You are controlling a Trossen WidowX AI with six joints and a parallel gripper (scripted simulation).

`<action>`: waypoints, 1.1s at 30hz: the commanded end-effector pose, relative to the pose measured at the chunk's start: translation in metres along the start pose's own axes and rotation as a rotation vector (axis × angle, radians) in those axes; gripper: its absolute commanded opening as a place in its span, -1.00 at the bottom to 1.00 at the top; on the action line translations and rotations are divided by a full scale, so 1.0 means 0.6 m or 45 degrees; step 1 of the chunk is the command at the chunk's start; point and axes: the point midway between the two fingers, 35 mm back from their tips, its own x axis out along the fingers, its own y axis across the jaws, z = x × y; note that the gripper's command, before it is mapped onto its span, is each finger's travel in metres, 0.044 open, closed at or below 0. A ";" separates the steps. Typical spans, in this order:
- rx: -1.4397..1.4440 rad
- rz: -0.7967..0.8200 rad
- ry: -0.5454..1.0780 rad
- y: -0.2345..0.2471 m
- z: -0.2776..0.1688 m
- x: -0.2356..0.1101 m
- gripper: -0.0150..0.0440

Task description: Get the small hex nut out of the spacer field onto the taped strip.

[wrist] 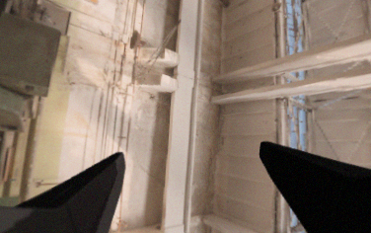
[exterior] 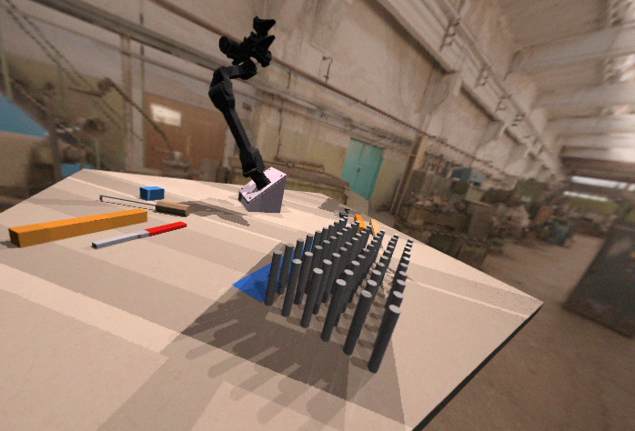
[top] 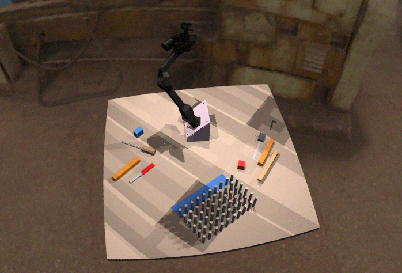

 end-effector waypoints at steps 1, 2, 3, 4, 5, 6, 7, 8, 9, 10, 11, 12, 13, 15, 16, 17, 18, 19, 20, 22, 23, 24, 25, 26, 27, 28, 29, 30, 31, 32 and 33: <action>-0.008 0.000 0.004 0.000 0.000 0.002 0.95; -0.033 0.002 0.016 0.001 -0.002 0.007 1.00; -0.075 0.004 0.035 0.002 -0.004 0.017 1.00; -0.134 0.008 0.061 0.005 -0.006 0.029 1.00; -0.210 0.014 0.094 0.008 -0.010 0.045 1.00; -0.304 0.023 0.132 0.012 -0.014 0.065 1.00; -0.408 0.035 0.171 0.017 -0.019 0.086 1.00; -0.513 0.049 0.208 0.022 -0.024 0.107 1.00; -0.619 0.064 0.242 0.029 -0.029 0.128 1.00; -0.723 0.080 0.272 0.035 -0.033 0.148 1.00; -0.829 0.109 0.296 0.046 -0.035 0.170 1.00; -0.936 0.139 0.316 0.057 -0.037 0.192 1.00; -1.043 0.169 0.332 0.070 -0.040 0.214 1.00; -1.256 0.233 0.355 0.097 -0.044 0.257 1.00; -1.363 0.266 0.361 0.112 -0.047 0.277 1.00; -1.470 0.298 0.364 0.128 -0.050 0.298 1.00; -1.576 0.331 0.362 0.144 -0.053 0.317 1.00; -1.682 0.363 0.358 0.162 -0.056 0.337 1.00; -1.788 0.396 0.349 0.180 -0.059 0.355 1.00; -2.005 0.455 0.321 0.219 -0.063 0.391 1.00; -2.109 0.482 0.301 0.239 -0.065 0.407 1.00; -2.212 0.508 0.279 0.260 -0.068 0.422 1.00; -2.314 0.532 0.253 0.282 -0.070 0.437 1.00; -2.413 0.555 0.223 0.304 -0.072 0.451 1.00; -2.511 0.575 0.191 0.327 -0.075 0.464 1.00; -2.607 0.593 0.155 0.350 -0.077 0.476 1.00; -2.702 0.609 0.116 0.374 -0.080 0.487 1.00; -2.795 0.623 0.075 0.398 -0.082 0.498 1.00; -2.885 0.634 0.030 0.423 -0.084 0.507 1.00; -2.974 0.642 -0.017 0.448 -0.087 0.515 1.00; -3.061 0.647 -0.067 0.473 -0.089 0.523 1.00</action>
